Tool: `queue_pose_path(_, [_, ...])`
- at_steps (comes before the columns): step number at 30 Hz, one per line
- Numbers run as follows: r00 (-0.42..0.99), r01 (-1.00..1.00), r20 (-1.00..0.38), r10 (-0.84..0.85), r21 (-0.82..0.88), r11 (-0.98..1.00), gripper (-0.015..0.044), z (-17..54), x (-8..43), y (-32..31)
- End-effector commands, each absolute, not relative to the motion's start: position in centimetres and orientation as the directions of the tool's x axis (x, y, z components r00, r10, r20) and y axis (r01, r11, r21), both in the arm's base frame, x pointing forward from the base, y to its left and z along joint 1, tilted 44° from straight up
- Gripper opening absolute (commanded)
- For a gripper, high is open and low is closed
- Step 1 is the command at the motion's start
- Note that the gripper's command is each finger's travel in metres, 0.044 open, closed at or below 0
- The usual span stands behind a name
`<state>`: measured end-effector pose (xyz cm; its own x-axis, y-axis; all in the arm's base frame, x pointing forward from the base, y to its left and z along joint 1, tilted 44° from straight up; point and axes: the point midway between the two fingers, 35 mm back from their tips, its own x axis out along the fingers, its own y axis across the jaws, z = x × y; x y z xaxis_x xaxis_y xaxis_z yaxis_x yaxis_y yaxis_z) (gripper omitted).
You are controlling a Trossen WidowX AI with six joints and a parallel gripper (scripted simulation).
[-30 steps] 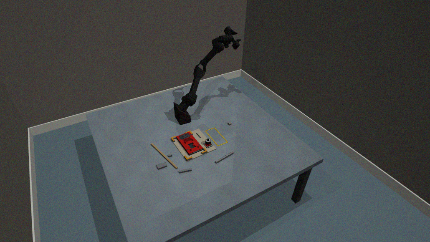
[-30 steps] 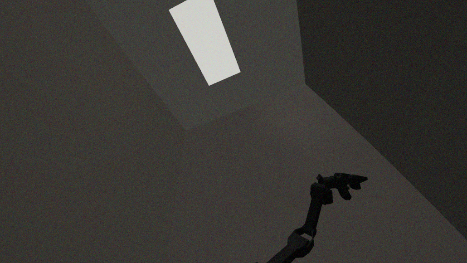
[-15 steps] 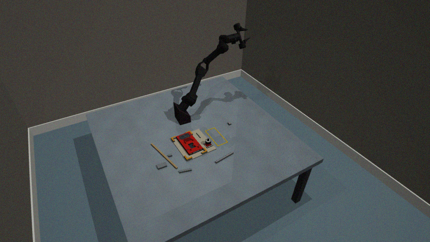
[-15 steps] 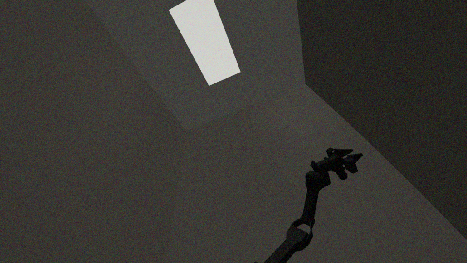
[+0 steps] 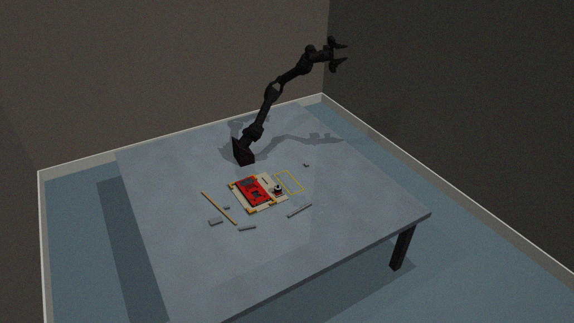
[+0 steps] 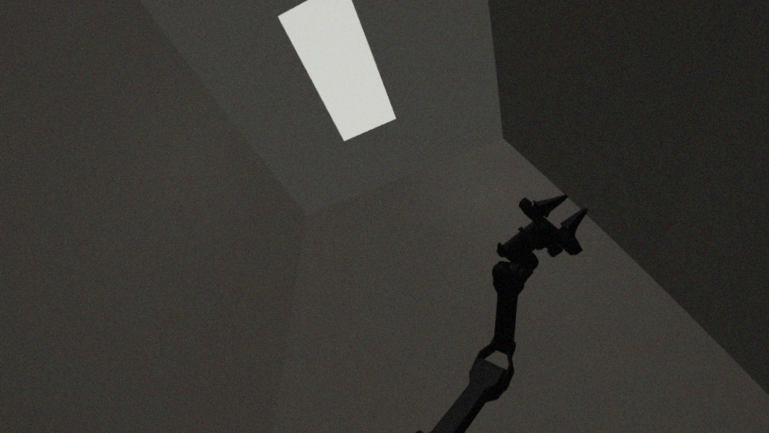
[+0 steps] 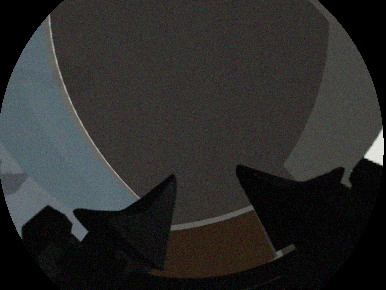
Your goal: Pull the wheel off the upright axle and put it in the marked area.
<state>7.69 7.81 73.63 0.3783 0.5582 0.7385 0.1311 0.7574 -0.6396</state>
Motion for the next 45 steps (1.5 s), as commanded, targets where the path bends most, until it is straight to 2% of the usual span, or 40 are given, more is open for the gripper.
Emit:
queue_pose_path(1, [0.446,0.039,0.726,0.524,-0.6,0.799,0.03,72.8,11.1,6.6])
queue_pose_path(15, [0.7,-0.276,0.56,0.444,-0.361,0.891,0.03,67.1,23.3,3.1])
queue_pose_path(26, [0.857,-0.421,0.321,0.402,-0.014,0.907,0.03,59.4,32.8,0.3])
queue_pose_path(36, [0.925,-0.378,0.089,0.37,0.332,0.864,0.03,51.3,38.8,-1.7])
queue_pose_path(45, [0.911,-0.195,-0.169,0.375,0.625,0.756,0.03,42.0,42.8,-3.1])
